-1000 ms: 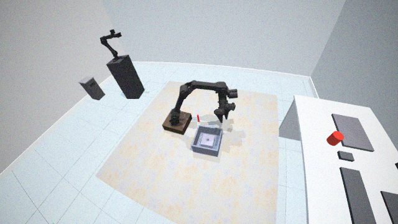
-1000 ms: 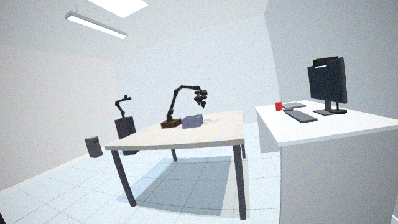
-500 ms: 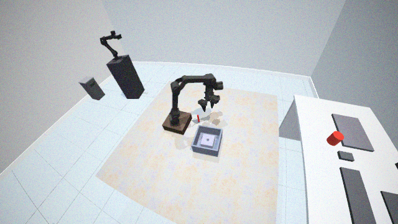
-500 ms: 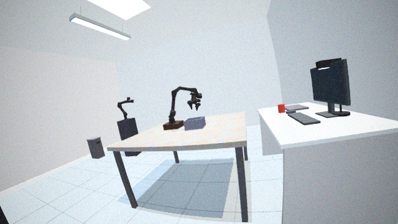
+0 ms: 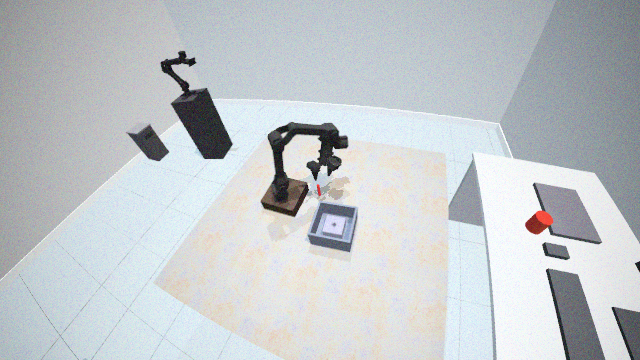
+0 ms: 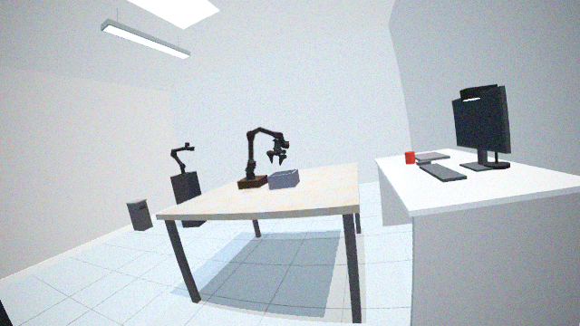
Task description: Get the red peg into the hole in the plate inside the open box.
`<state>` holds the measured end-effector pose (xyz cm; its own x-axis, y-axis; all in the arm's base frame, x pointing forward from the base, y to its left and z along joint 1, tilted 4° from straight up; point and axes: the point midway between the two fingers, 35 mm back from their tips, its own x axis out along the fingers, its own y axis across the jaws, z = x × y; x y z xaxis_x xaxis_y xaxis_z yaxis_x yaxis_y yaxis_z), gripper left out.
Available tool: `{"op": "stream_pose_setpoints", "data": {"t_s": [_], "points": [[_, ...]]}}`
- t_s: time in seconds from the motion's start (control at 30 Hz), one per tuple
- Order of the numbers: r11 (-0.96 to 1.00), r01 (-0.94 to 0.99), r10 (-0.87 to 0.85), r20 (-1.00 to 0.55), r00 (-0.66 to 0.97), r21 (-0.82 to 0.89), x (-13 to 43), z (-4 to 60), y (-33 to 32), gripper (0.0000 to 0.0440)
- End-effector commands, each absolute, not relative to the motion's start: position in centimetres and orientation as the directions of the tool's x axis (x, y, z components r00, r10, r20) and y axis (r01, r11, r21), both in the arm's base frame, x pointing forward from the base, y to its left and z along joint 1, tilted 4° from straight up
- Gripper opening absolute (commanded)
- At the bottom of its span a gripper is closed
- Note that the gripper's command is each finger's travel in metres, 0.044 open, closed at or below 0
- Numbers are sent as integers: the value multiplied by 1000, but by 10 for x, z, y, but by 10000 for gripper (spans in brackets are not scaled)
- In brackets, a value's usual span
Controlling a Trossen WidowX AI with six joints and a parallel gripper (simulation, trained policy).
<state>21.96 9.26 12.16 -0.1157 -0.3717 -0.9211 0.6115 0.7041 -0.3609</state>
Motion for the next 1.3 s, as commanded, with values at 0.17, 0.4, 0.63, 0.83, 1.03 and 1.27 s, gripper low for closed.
{"op": "stream_pose_setpoints", "data": {"t_s": [0.17, 0.4, 0.63, 0.83, 1.03, 1.27], "points": [[687, 627, -361, -922, -142, -366, 204, 94, 87, 440], [675, 643, -357, -923, -146, -363, 198, 67, 83, 440], [666, 659, -357, -925, -129, -349, 194, 37, 79, 440], [663, 669, -358, -927, -111, -336, 191, 13, 75, 439], [660, 670, -356, -927, -120, -340, 185, -6, 71, 346], [648, 667, -358, -920, -159, -367, 176, -18, 66, 162]]}}
